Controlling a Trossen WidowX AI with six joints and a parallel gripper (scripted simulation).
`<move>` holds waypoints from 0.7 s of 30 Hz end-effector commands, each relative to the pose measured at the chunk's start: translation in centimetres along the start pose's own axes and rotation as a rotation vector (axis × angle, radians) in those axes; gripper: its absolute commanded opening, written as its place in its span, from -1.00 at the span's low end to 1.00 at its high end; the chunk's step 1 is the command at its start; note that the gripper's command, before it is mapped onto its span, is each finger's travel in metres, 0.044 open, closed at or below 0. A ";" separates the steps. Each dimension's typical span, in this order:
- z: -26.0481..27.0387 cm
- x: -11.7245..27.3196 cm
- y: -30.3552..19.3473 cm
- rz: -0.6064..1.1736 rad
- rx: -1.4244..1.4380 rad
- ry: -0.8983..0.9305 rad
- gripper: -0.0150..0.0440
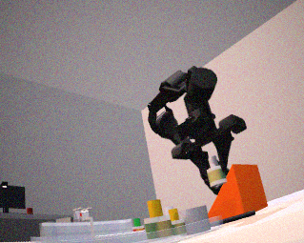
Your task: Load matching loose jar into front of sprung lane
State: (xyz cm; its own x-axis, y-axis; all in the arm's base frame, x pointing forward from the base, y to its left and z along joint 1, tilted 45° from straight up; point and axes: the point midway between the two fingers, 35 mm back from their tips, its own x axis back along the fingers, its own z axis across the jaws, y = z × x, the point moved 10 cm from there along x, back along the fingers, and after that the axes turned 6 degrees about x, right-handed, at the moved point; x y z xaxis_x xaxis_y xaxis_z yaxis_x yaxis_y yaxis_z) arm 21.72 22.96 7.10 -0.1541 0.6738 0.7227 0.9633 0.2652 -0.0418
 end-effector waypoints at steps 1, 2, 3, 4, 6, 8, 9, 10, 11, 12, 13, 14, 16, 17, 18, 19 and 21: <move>-2.4 -0.9 0.5 -0.001 -0.007 -0.001 -0.49; -2.9 -1.1 0.6 -0.002 -0.008 -0.001 -0.49; -3.4 -1.3 0.7 -0.003 -0.010 -0.001 -0.49; -3.9 -1.5 0.8 -0.004 -0.012 -0.002 -0.49; -5.0 -1.9 0.9 -0.005 -0.016 -0.004 -0.49; -6.0 -2.3 1.0 -0.005 -0.021 -0.007 -0.49; -6.5 -2.5 1.1 -0.005 -0.024 -0.008 -0.49; -7.0 -2.7 1.1 -0.003 -0.025 -0.010 -0.49; -7.5 -3.0 1.1 -0.002 -0.027 -0.012 -0.49; -8.0 -3.2 1.1 -0.001 -0.030 -0.014 -0.49; -8.6 -3.4 1.1 0.000 -0.034 -0.016 -0.49; -9.1 -3.7 1.0 0.001 -0.040 -0.019 -0.49; -9.8 -3.9 1.0 0.003 -0.047 -0.023 -0.49; -9.9 -4.0 1.0 0.003 -0.048 -0.023 -0.49; -9.9 -4.0 1.0 0.003 -0.048 -0.023 -0.49; -9.9 -4.0 1.0 0.003 -0.048 -0.023 -0.49; -9.9 -4.2 1.0 0.003 -0.048 -0.023 -0.49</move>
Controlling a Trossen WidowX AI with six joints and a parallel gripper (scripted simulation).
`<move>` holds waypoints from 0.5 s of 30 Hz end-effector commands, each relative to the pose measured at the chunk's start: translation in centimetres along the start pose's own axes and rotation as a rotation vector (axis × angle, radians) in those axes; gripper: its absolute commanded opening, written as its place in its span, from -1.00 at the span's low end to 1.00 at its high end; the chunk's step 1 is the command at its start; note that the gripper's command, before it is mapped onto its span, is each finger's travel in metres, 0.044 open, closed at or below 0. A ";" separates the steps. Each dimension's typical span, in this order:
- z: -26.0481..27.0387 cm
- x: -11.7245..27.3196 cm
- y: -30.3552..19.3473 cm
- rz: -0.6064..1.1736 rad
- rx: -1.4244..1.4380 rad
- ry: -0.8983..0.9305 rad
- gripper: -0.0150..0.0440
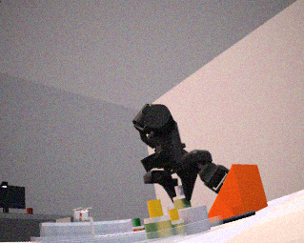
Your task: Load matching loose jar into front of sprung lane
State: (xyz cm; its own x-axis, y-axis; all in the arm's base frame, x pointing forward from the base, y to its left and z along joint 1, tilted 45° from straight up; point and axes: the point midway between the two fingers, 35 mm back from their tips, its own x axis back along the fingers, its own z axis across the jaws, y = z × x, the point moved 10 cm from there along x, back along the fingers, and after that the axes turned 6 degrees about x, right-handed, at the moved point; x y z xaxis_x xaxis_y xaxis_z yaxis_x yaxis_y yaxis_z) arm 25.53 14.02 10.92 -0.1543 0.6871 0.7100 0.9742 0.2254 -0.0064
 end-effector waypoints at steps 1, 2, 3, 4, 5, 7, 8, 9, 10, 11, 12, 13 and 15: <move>-0.2 -0.5 -0.1 0.000 0.007 -0.005 -0.49; -0.2 -0.8 -0.1 -0.001 0.007 -0.005 -0.49; -0.2 -1.1 -0.1 -0.001 0.007 -0.005 -0.49; -0.2 -1.4 -0.1 -0.001 0.006 -0.005 -0.49; -0.2 -1.7 -0.1 -0.001 0.006 -0.005 -0.49; -0.2 -2.4 -0.2 -0.001 0.006 -0.006 -0.49; -0.2 -2.5 -0.2 -0.001 0.006 -0.006 -0.49; -0.2 -2.6 -0.2 -0.001 0.006 -0.006 -0.49; -0.2 -2.6 -0.2 -0.001 0.006 -0.006 -0.49; -0.2 -2.6 -0.2 -0.001 0.006 -0.006 -0.49; -0.2 -2.6 -0.2 -0.001 0.006 -0.006 -0.49; -0.2 -2.6 -0.2 -0.001 0.006 -0.006 -0.49; -0.3 -2.6 -0.1 -0.001 0.006 -0.006 -0.49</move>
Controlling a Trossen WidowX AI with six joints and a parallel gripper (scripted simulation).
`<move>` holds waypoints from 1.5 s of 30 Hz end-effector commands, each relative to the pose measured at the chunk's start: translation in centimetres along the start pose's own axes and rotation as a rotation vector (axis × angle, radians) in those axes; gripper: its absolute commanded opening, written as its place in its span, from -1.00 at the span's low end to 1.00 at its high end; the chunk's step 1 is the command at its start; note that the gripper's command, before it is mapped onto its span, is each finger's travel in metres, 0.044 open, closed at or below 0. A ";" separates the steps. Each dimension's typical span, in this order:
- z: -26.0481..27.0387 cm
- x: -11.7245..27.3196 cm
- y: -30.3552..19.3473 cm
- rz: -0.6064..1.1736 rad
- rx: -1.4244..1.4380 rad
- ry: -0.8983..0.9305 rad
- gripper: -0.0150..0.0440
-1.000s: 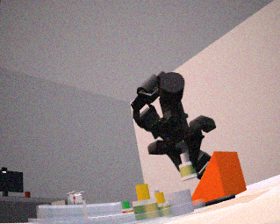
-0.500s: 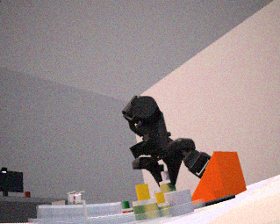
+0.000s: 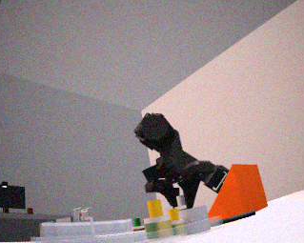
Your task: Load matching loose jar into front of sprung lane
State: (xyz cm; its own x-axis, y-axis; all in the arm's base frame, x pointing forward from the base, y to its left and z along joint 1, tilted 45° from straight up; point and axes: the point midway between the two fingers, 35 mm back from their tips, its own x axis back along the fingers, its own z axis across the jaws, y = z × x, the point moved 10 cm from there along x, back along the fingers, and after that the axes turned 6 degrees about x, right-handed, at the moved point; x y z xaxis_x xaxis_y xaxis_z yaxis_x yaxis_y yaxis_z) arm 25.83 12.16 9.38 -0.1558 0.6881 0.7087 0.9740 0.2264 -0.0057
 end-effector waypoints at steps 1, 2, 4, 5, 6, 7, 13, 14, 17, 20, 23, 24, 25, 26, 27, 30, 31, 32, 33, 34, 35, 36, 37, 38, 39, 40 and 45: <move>0.0 -0.2 0.0 0.001 0.006 -0.004 -0.49; 0.0 -0.2 0.1 0.001 0.006 -0.004 -0.49; 0.0 -0.2 0.1 0.000 0.006 -0.004 -0.49; 0.0 -0.2 0.2 0.000 0.006 -0.004 -0.49; 0.0 -0.2 0.2 0.000 0.006 -0.004 -0.49; 0.0 -0.2 0.2 0.000 0.006 -0.004 -0.49; 0.0 -0.2 0.4 0.000 0.006 -0.004 -0.49; 0.0 -0.2 0.5 0.000 0.006 -0.004 -0.49; 0.0 -0.2 0.6 0.000 0.006 -0.004 -0.49; -0.1 -0.2 0.7 0.000 0.006 -0.004 -0.49; -0.1 -0.2 0.8 0.000 0.006 -0.004 -0.49; -0.1 -0.2 0.8 0.000 0.006 -0.004 -0.49; -0.1 -0.2 0.8 0.000 0.006 -0.004 -0.49; -0.1 -0.2 0.9 0.000 0.006 -0.004 -0.49; -0.1 -0.2 0.9 0.000 0.006 -0.004 -0.49; -0.1 -0.2 1.0 0.000 0.006 -0.004 -0.49; -0.1 -0.2 1.0 0.000 0.006 -0.004 -0.49; -0.1 -0.2 1.1 0.000 0.006 -0.004 -0.49; -0.1 -0.2 1.1 0.000 0.006 -0.004 -0.49; -0.1 -0.2 1.1 0.000 0.006 -0.004 -0.49; -0.1 -0.2 1.2 0.000 0.006 -0.004 -0.49; -0.1 -0.2 1.2 0.000 0.006 -0.004 -0.49; -0.1 -0.2 1.2 0.000 0.006 -0.004 -0.49; -0.1 -0.2 1.3 0.000 0.006 -0.004 -0.49; -0.1 -0.2 1.3 0.000 0.006 -0.004 -0.49; -0.1 -0.2 1.3 0.000 0.006 -0.004 -0.49; -0.1 -0.2 1.5 0.000 0.006 -0.004 -0.49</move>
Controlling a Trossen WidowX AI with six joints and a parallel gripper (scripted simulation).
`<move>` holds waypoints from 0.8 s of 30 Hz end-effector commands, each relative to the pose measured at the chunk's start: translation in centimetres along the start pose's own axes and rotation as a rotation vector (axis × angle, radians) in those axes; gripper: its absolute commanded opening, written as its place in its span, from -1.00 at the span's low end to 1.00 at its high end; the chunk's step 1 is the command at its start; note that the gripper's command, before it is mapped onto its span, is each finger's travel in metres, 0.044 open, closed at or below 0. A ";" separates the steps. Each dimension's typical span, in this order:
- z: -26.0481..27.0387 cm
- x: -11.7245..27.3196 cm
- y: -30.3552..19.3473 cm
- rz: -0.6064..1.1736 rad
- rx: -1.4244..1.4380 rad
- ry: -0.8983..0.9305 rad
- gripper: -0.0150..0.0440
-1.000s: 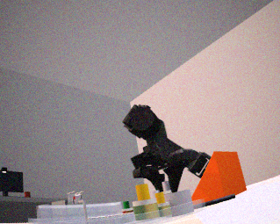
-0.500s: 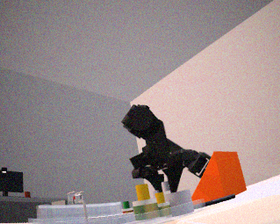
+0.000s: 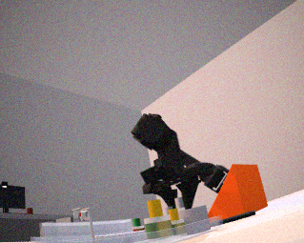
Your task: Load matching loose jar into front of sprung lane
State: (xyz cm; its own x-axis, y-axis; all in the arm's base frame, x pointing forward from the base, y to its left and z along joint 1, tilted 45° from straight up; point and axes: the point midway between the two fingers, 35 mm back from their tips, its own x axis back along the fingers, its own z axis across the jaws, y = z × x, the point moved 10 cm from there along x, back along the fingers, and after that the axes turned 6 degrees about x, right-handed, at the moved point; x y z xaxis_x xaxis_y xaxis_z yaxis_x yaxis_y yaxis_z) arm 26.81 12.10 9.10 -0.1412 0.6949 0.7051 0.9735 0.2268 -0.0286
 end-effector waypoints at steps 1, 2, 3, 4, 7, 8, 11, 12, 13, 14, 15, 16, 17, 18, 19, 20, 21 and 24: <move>-0.1 0.2 0.6 -0.016 -0.011 0.001 -0.49; -0.1 0.2 0.6 -0.016 -0.011 0.001 -0.49; -0.1 0.2 0.7 -0.016 -0.011 0.001 -0.49; -0.2 0.2 0.7 -0.016 -0.011 0.001 -0.49; -0.2 0.2 0.8 -0.016 -0.011 0.001 -0.49; -0.2 0.2 0.8 -0.016 -0.011 0.001 -0.49; -0.2 0.2 0.9 -0.016 -0.011 0.001 -0.49; -0.2 0.2 1.0 -0.016 -0.011 0.001 -0.49; -0.2 0.2 1.0 -0.016 -0.011 0.001 -0.49; -0.2 0.2 1.0 -0.016 -0.011 0.001 -0.49; -0.2 0.2 1.1 -0.016 -0.011 0.001 -0.49; -0.2 0.2 1.1 -0.016 -0.011 0.001 -0.49; -0.2 0.2 1.1 -0.016 -0.011 0.001 -0.49; -0.2 0.2 1.2 -0.016 -0.011 0.001 -0.49; -0.2 0.2 1.2 -0.016 -0.011 0.001 -0.49; -0.2 0.2 1.2 -0.016 -0.011 0.001 -0.49; -0.2 0.2 1.3 -0.016 -0.011 0.001 -0.49; -0.2 0.2 1.4 -0.016 -0.011 0.001 -0.49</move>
State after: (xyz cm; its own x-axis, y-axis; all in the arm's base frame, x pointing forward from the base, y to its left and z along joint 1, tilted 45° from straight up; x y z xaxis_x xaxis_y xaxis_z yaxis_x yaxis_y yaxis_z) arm 27.56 12.22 9.13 -0.1389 0.6936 0.7068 0.9736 0.2262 -0.0307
